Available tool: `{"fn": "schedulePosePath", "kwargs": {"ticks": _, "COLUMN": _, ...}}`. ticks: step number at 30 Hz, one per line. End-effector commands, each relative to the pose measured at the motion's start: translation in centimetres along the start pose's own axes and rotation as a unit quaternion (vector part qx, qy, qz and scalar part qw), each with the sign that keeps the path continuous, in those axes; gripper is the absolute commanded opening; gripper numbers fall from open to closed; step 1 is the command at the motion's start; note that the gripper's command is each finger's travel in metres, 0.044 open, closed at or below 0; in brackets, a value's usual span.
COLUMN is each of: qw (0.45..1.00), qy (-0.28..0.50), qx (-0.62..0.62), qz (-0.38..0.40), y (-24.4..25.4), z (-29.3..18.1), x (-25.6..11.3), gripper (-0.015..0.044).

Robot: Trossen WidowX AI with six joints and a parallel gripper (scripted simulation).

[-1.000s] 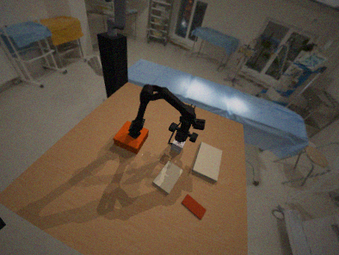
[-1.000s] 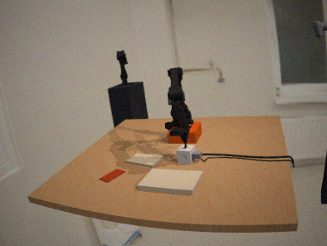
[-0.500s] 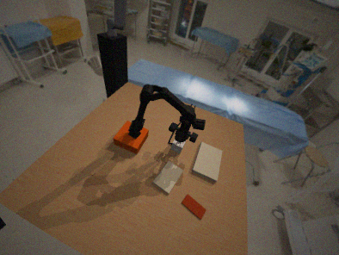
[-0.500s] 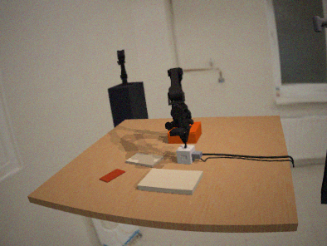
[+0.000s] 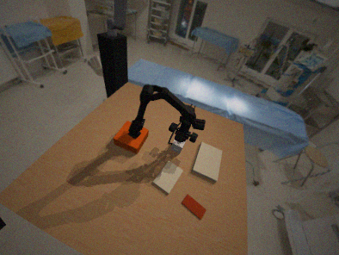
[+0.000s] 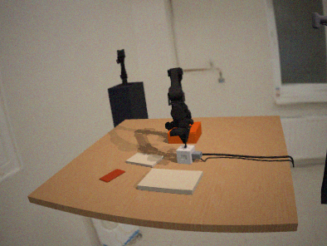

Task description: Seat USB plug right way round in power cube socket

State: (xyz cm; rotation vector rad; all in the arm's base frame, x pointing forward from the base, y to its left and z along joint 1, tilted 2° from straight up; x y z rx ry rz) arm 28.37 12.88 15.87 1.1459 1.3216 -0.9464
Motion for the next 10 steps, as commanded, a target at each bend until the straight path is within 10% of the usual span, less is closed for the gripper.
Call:
{"fn": "schedulePosePath", "kwargs": {"ticks": 1, "qw": 1.000, "qy": 0.000, "qx": 0.000, "qz": 0.000, "y": 0.00, "z": -0.02, "x": -0.20, "gripper": 0.0095}}
{"fn": "schedulePosePath", "kwargs": {"ticks": 10, "qw": 1.000, "qy": 0.000, "qx": 0.000, "qz": 0.000, "y": 0.03, "z": -0.13, "x": -1.09, "gripper": 0.0095}}
Point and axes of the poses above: the point midway between the two fingers, 35 mm back from their tips, its own x axis out along the fingers, its own y axis across the jaws, z = x × y, the point moved 8 cm from there along -x, back along the fingers, and after that the axes turned 9 degrees about -x, right-handed, at the moved point
